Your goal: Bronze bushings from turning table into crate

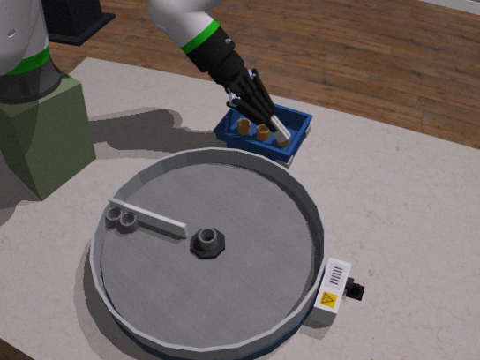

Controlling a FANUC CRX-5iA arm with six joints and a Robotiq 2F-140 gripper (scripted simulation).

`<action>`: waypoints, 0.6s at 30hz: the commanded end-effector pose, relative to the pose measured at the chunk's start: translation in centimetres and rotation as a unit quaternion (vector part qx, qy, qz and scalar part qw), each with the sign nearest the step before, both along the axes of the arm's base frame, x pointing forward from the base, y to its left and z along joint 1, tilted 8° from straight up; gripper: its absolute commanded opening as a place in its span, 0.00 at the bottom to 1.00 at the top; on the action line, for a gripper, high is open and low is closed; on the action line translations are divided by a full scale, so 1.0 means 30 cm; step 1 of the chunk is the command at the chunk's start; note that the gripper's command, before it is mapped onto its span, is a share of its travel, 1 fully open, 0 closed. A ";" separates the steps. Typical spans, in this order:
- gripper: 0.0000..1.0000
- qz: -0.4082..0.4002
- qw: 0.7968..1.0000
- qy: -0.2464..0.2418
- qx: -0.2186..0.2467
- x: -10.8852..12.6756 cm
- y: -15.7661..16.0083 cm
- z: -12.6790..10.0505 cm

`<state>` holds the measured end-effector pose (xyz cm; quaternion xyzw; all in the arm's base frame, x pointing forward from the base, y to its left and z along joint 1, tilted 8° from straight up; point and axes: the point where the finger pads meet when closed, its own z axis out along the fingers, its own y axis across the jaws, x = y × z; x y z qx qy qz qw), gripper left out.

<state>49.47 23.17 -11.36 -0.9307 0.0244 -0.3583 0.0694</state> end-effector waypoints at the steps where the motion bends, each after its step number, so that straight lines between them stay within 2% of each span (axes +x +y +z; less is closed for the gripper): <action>1: 0.00 0.000 1.000 0.000 0.000 0.000 0.000 0.000; 9: 0.00 0.000 1.000 0.000 0.000 0.000 0.000 0.000; 10: 0.07 0.000 1.000 0.000 0.000 0.000 0.000 0.000; 18: 0.07 0.000 1.000 0.000 0.000 0.000 0.000 0.000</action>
